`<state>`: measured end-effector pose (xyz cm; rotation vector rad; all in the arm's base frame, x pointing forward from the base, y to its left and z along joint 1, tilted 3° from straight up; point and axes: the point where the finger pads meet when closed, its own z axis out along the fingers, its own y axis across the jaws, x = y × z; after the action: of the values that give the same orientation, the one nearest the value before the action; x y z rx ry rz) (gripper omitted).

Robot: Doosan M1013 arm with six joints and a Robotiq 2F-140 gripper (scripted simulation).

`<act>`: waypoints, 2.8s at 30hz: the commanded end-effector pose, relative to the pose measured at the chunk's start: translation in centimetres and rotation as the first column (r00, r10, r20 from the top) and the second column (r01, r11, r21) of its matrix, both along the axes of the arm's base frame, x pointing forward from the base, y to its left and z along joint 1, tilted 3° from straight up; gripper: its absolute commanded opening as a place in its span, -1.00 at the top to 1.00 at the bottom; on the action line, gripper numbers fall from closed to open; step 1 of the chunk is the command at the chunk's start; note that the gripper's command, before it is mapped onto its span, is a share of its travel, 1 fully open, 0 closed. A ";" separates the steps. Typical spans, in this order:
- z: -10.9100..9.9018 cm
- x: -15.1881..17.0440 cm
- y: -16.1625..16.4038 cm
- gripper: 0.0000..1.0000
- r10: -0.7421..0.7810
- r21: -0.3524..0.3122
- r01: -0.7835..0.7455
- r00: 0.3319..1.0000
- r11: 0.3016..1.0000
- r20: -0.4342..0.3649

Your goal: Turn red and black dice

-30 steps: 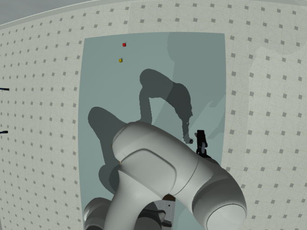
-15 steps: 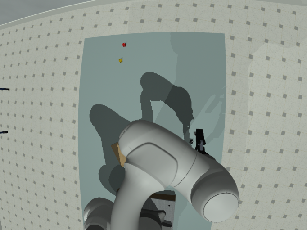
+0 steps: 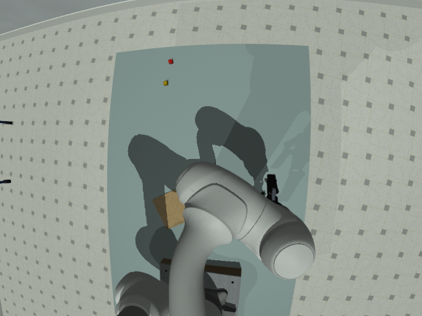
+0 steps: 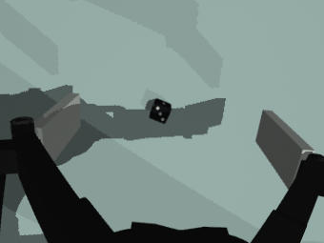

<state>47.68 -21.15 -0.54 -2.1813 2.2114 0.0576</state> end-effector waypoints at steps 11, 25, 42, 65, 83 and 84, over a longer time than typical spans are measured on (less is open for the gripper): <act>0.0 0.0 0.0 -1.00 0.000 0.000 0.000 1.000 1.000 0.000; 0.0 0.0 0.0 -1.00 0.000 0.000 0.000 1.000 1.000 0.000; 0.0 0.0 0.0 -1.00 0.000 0.000 0.000 1.000 1.000 0.000; 0.0 2.3 1.6 -1.00 0.000 0.000 0.000 1.000 1.000 0.000; 0.3 8.5 6.2 -1.00 0.000 0.000 0.000 1.000 1.000 0.000; 0.3 9.1 6.6 -1.00 0.000 0.000 0.000 1.000 1.000 0.000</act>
<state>55.51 -15.40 -0.30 -2.1816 2.2105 0.0577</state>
